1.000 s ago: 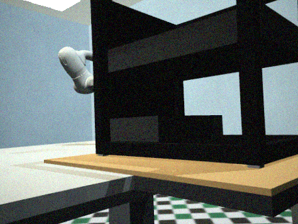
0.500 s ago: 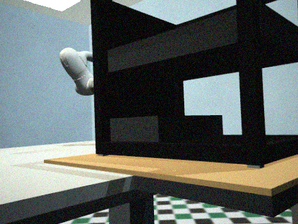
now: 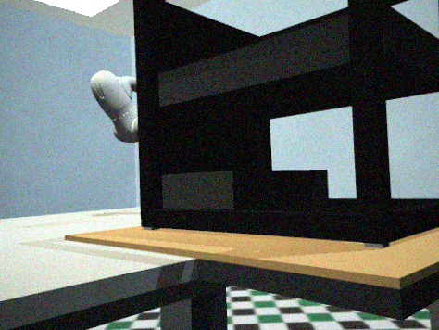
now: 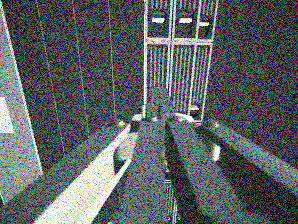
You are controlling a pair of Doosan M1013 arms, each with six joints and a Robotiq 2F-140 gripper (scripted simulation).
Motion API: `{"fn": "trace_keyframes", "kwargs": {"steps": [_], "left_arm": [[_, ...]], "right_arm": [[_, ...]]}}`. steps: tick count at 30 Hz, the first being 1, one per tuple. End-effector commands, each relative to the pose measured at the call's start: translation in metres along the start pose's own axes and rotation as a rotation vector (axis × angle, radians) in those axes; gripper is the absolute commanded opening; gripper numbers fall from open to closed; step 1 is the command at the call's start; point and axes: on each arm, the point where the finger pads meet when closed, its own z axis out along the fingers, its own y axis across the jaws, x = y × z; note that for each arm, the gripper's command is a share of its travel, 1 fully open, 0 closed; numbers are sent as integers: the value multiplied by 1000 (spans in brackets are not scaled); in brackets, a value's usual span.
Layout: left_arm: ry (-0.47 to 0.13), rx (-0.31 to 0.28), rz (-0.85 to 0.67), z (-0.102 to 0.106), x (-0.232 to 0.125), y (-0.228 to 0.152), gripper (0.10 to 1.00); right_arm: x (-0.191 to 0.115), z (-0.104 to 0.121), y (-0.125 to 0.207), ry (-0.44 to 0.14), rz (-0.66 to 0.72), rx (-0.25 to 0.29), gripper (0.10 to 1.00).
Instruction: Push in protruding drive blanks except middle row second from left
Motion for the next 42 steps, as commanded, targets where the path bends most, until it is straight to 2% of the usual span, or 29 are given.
{"fn": "trace_keyframes", "kwargs": {"steps": [1, 5, 42], "left_arm": [[0, -1, -1, 17, 0, 1, 99], [0, -1, -1, 31, 0, 1, 99], [0, -1, -1, 31, 0, 1, 99]], "right_arm": [[0, 0, 0, 1, 0, 0, 1000], [0, 0, 0, 1, 0, 0, 1000], [0, 0, 0, 1, 0, 0, 1000]]}}
